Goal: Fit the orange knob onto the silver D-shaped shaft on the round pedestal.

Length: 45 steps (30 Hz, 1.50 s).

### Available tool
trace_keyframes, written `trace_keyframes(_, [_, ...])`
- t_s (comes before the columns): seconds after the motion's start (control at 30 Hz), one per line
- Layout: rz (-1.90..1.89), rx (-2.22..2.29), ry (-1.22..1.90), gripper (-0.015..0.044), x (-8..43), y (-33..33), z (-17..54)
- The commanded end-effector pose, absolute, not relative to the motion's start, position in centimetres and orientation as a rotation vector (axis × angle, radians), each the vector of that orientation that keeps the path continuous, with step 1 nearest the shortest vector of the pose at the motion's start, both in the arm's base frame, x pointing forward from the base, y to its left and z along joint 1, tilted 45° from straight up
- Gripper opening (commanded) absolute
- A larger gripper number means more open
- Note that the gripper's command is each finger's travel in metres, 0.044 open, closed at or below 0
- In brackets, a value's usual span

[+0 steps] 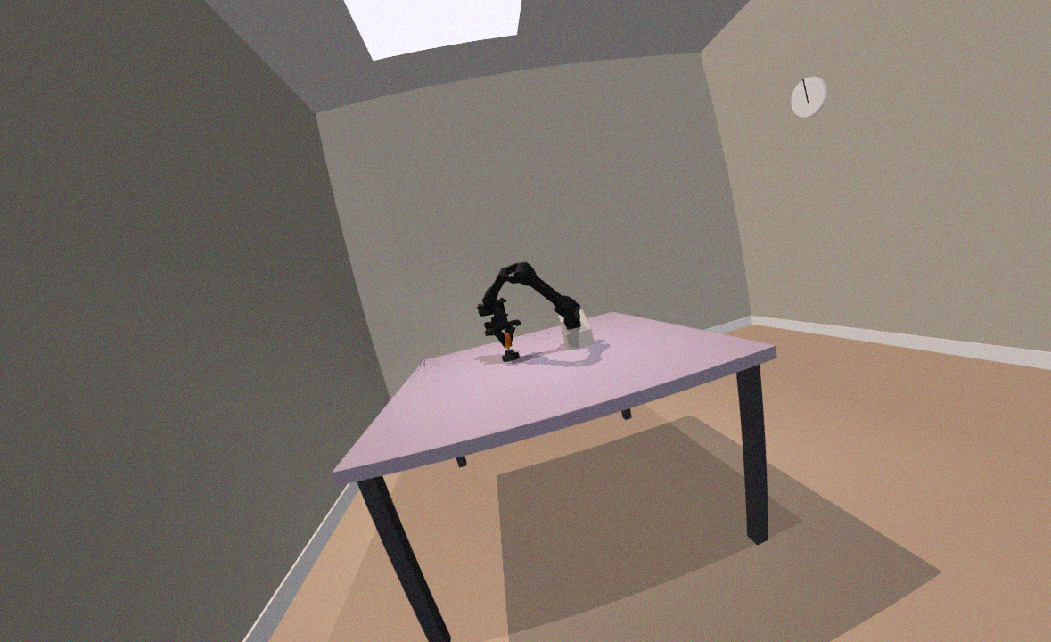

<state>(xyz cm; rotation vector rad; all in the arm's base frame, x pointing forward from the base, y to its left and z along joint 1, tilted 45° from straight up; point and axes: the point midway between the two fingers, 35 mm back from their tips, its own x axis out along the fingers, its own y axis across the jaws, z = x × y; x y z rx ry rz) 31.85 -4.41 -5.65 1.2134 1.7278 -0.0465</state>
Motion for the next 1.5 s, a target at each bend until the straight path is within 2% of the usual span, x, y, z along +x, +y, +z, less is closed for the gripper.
trace_keyframes(0.0, [-0.034,1.205,1.724,0.0000,31.85,-4.30,-5.71])
trace_keyframes(1.47, [0.143,1.050,1.682,0.0000,31.97,-4.27,-5.75])
